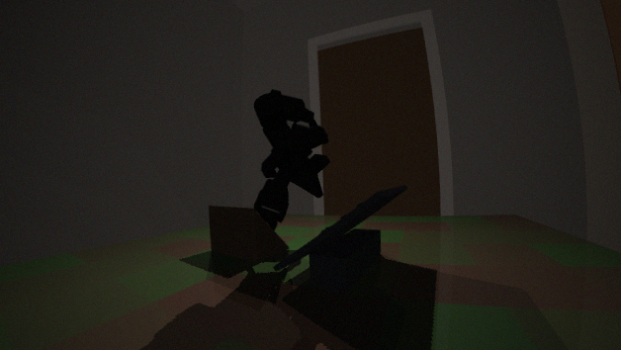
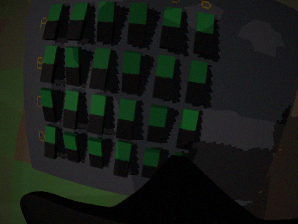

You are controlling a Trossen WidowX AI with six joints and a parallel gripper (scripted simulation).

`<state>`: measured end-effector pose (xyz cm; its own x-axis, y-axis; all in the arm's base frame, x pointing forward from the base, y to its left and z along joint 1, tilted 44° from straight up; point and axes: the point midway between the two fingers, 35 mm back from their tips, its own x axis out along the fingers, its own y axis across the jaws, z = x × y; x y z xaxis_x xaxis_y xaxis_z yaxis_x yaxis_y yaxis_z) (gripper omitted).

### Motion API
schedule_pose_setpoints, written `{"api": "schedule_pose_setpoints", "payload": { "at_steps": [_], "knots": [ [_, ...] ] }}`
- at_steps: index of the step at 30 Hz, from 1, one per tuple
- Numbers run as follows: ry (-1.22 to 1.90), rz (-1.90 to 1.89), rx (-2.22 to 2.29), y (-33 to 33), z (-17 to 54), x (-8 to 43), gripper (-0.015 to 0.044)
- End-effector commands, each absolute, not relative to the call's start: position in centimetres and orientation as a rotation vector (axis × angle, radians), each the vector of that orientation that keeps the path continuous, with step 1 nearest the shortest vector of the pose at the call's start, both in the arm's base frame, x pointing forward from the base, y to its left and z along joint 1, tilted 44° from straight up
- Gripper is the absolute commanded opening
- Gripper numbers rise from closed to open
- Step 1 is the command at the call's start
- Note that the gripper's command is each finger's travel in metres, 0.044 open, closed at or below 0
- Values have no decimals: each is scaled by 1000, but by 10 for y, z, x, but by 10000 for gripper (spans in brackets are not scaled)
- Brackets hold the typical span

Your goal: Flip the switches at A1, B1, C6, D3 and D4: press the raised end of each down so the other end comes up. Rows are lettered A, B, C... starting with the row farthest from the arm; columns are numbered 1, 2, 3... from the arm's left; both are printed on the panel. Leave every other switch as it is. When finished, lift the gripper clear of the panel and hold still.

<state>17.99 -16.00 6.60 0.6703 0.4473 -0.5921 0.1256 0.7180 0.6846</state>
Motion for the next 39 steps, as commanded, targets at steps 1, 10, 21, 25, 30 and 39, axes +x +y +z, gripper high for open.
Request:
{"api": "schedule_pose_setpoints", "payload": {
  "at_steps": [1,10,21,25,30,39],
  "knots": [
    [836,205,761,-132,83,172,0],
    [837,206,764,-93,97,162,0],
    [859,217,762,-77,76,187,0],
    [858,219,762,-72,72,193,0],
    [858,218,762,-71,69,195,0],
    [858,218,762,-66,63,203,0]
  ]
}}
